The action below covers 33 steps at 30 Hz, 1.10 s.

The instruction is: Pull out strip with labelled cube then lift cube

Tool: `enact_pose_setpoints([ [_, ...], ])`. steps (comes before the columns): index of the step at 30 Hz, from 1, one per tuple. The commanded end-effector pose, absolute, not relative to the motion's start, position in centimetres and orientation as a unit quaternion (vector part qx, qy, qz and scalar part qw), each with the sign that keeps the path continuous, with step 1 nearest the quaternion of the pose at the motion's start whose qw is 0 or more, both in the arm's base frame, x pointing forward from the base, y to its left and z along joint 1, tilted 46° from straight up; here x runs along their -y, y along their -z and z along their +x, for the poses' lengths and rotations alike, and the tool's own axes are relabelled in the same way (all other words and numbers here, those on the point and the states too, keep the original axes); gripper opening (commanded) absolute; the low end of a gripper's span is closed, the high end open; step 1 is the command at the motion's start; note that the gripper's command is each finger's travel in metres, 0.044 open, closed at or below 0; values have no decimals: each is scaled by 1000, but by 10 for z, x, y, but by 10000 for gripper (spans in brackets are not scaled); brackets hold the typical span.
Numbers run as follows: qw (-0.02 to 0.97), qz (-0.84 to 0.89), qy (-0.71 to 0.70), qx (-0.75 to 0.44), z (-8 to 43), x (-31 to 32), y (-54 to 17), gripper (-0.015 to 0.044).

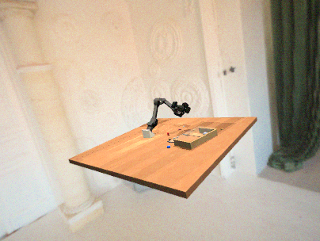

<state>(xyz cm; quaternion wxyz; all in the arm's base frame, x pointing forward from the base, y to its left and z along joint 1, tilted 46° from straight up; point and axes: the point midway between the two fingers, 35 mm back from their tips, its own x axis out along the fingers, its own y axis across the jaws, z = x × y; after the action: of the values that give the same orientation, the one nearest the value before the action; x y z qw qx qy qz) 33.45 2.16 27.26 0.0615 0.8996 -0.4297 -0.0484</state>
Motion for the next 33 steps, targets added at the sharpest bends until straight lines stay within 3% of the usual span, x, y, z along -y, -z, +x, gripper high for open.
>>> enact_pose_setpoints([
  [1, 55, 901, 47, 427, 336, -21, -272, 400],
  [3, 1, 914, 38, 403, 349, -15, -263, 400],
  [10, -330, 892, 56, 304, 392, 15, -205, 400],
  [19, -738, 600, 144, 275, 394, 40, -137, 400],
  [26, -876, 341, 186, 287, 378, 46, -116, 400],
  [33, -929, 55, 210, 299, 356, 50, -111, 400],
])
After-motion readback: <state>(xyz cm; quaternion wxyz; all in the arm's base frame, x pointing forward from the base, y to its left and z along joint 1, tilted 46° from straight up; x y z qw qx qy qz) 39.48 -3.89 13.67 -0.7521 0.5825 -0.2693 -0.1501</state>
